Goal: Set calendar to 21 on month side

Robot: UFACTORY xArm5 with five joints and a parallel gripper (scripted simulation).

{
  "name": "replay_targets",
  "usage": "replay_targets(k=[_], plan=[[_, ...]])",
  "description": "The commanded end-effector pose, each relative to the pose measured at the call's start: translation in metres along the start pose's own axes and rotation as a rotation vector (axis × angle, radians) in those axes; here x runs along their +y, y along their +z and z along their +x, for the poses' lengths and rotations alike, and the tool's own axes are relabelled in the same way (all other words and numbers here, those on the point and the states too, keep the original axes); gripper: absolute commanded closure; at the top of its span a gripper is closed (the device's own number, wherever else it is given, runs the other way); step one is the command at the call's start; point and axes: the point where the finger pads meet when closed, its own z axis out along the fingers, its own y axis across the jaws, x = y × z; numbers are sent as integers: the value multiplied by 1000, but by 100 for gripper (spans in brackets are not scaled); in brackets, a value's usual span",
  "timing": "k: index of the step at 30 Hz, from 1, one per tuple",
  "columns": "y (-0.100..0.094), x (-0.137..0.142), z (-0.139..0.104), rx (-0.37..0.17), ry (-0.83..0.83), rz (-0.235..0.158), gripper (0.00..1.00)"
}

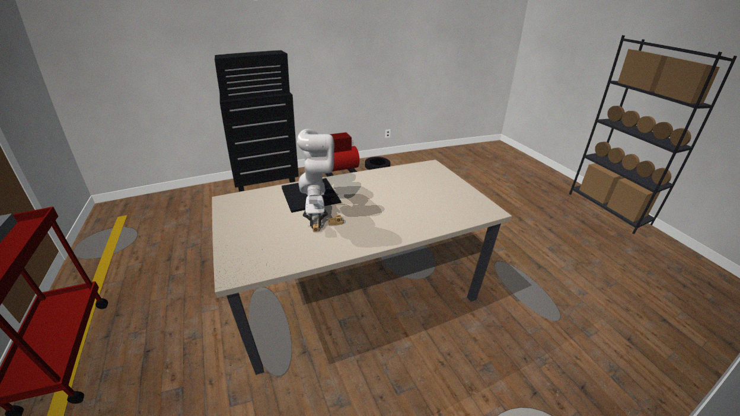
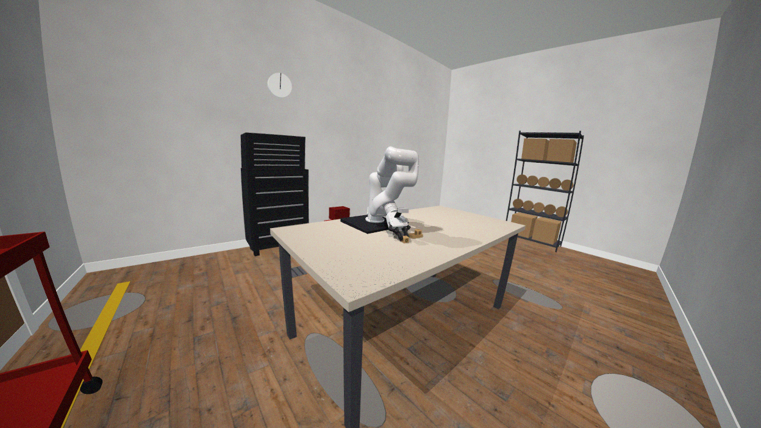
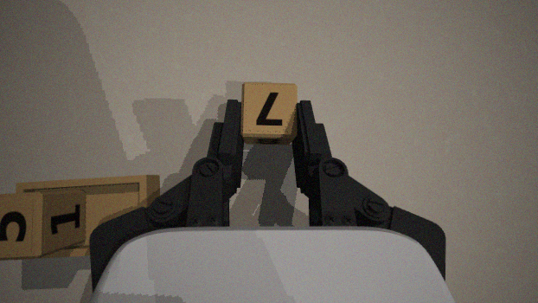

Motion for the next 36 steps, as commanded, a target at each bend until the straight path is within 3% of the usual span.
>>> replay_targets(k=[1,11,27,36], plan=[[0,0,0,1,0,0,73],[-3,0,4,2,0,0,73],[-34,0,46,2,0,0,73],[-40,0,56,2,0,0,73]])
